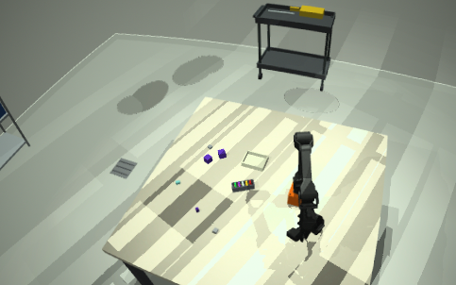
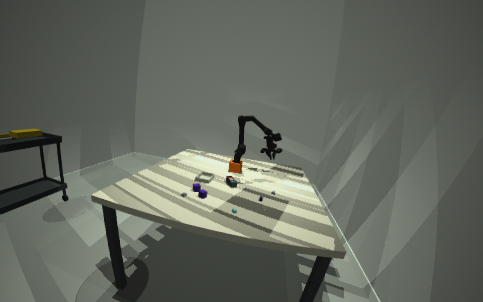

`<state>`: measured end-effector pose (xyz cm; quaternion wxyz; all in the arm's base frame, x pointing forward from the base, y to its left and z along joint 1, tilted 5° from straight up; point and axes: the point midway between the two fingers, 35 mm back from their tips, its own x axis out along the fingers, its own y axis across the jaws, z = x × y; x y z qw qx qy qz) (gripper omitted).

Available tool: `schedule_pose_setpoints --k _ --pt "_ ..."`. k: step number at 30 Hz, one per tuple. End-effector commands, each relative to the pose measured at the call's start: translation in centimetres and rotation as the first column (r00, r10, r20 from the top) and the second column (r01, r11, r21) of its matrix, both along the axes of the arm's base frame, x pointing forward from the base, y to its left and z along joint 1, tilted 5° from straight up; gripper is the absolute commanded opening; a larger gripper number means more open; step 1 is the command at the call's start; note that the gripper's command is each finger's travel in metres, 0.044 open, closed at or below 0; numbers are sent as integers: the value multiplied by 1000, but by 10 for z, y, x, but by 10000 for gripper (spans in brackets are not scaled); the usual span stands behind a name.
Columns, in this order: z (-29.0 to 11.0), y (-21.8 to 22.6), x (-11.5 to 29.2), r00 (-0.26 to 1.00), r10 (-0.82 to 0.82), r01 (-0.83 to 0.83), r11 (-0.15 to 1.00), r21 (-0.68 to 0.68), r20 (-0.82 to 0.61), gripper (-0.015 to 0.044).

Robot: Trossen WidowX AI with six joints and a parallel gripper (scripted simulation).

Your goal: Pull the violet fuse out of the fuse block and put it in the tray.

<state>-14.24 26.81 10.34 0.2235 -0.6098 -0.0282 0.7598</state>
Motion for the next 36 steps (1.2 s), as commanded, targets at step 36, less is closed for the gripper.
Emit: schedule_pose_setpoints --k 36 --pt "-53 -177 454 -859 487 -499 -732 -464 155 74"
